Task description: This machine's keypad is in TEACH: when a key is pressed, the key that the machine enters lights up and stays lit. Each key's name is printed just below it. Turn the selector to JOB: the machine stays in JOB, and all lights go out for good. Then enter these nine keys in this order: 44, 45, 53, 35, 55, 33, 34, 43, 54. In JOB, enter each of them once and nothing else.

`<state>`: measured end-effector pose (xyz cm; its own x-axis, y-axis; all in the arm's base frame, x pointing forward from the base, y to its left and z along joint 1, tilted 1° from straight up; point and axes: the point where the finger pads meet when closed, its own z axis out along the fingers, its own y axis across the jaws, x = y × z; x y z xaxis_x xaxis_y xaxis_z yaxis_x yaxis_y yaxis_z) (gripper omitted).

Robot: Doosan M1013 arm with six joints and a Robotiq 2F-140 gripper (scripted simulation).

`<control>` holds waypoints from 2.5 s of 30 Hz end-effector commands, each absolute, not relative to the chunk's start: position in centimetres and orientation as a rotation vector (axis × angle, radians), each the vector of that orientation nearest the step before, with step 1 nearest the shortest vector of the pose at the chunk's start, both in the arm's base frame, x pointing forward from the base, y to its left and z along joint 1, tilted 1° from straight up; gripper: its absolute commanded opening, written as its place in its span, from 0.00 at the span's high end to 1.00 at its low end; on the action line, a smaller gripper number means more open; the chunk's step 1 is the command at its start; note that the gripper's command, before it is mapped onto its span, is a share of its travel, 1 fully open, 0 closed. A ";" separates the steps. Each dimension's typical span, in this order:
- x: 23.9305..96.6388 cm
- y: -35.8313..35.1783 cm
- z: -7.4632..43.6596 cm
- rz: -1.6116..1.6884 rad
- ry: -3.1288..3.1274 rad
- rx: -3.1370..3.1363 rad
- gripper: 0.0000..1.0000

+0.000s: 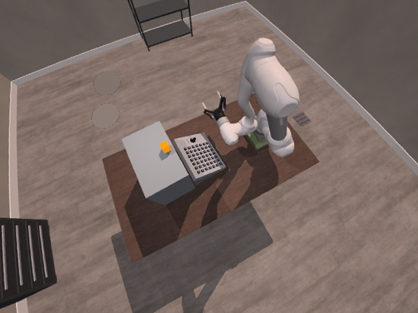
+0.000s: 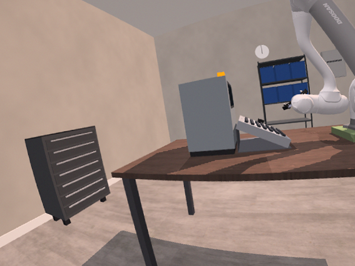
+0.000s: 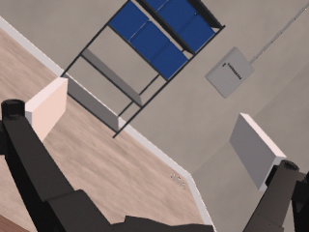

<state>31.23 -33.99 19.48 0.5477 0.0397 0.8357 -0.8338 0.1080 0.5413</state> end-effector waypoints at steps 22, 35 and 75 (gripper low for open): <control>33.7 -29.5 25.1 0.754 -0.953 1.475 0.00; 43.2 -11.5 21.2 0.716 -1.607 1.993 0.00; 50.3 2.1 19.1 0.549 -2.352 2.484 1.00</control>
